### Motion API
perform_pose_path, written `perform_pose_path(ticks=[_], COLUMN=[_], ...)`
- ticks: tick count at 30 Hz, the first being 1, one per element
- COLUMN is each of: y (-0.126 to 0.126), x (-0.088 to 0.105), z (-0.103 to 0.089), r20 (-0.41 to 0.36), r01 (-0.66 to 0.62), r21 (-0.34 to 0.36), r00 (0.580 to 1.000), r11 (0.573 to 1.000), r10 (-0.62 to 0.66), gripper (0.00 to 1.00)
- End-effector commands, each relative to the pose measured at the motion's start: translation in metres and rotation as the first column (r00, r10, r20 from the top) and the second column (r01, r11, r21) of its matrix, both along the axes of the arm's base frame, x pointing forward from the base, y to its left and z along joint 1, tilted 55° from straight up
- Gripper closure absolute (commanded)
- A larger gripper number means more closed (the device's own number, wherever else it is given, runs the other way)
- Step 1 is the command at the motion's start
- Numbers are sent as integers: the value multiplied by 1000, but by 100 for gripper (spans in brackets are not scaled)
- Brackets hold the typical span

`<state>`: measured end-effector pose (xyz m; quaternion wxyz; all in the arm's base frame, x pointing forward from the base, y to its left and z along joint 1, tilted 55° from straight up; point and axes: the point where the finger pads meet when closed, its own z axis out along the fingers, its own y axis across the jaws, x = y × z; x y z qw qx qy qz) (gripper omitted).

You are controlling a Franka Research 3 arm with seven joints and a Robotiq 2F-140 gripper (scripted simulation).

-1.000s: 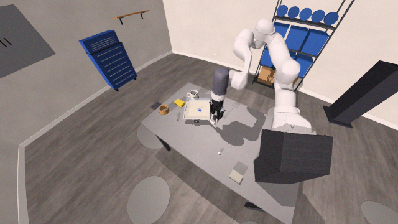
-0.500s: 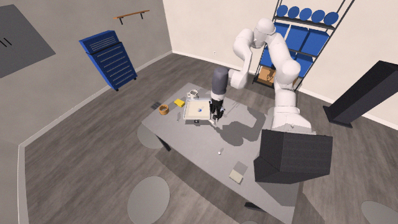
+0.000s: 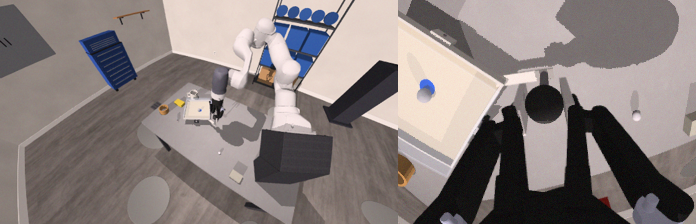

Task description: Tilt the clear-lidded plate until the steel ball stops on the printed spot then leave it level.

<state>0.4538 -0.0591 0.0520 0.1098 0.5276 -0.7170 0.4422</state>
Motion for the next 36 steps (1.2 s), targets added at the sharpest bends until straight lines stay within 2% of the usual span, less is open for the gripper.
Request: perform_pose_path(ticks=[1, 36], y=[-8, -13], x=[-3, -5], z=[0, 0], r20=[-2, -2], r01=[12, 12], r21=[-7, -7], r00=[1000, 1000], r11=[1000, 1000], r10=[-12, -12], gripper=[100, 100])
